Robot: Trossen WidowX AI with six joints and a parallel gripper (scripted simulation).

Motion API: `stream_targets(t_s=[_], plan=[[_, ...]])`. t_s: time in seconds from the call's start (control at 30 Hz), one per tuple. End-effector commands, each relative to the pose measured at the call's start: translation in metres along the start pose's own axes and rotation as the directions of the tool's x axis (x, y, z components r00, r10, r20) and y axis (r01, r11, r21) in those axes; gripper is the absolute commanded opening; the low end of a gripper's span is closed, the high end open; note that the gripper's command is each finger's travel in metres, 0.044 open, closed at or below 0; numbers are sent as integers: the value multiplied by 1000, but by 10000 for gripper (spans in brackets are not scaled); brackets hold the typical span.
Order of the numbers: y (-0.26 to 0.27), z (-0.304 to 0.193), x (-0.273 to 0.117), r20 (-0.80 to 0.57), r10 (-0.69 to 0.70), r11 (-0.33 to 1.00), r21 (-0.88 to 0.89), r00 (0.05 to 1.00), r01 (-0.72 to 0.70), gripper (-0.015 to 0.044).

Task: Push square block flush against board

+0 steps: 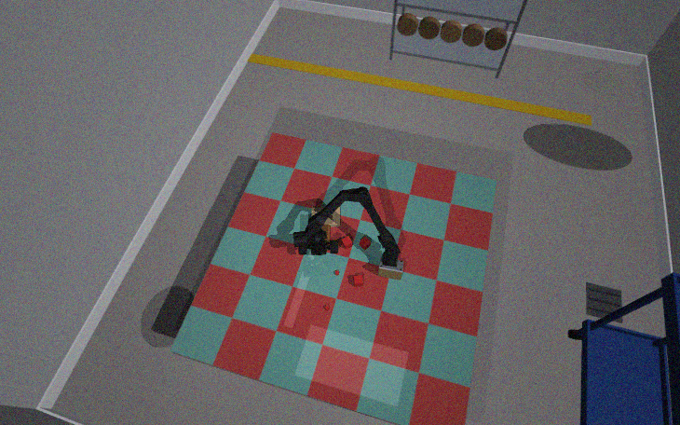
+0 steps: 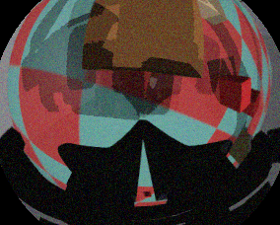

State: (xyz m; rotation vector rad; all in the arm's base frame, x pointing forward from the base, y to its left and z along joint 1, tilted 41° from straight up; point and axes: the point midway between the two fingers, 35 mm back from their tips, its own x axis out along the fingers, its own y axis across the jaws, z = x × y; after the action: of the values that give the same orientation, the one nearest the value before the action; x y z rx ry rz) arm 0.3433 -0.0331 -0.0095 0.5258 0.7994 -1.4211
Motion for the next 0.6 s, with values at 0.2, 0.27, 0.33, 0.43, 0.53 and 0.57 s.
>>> stream_targets(t_s=[0.2,0.27,0.33,0.43,0.53,0.57], plan=[[2,1,-51,-5,13,1000,5,1000,-13,0],[4,0,-48,0,19,1000,-9,1000,-19,0],[6,2,-49,-1,19,998,-54,1000,-19,0],[12,8,-50,-2,19,987,-157,1000,-20,0],[18,14,-50,-3,20,966,-258,1000,-20,0],[20,16,-51,-3,20,956,-292,1000,-20,0]])
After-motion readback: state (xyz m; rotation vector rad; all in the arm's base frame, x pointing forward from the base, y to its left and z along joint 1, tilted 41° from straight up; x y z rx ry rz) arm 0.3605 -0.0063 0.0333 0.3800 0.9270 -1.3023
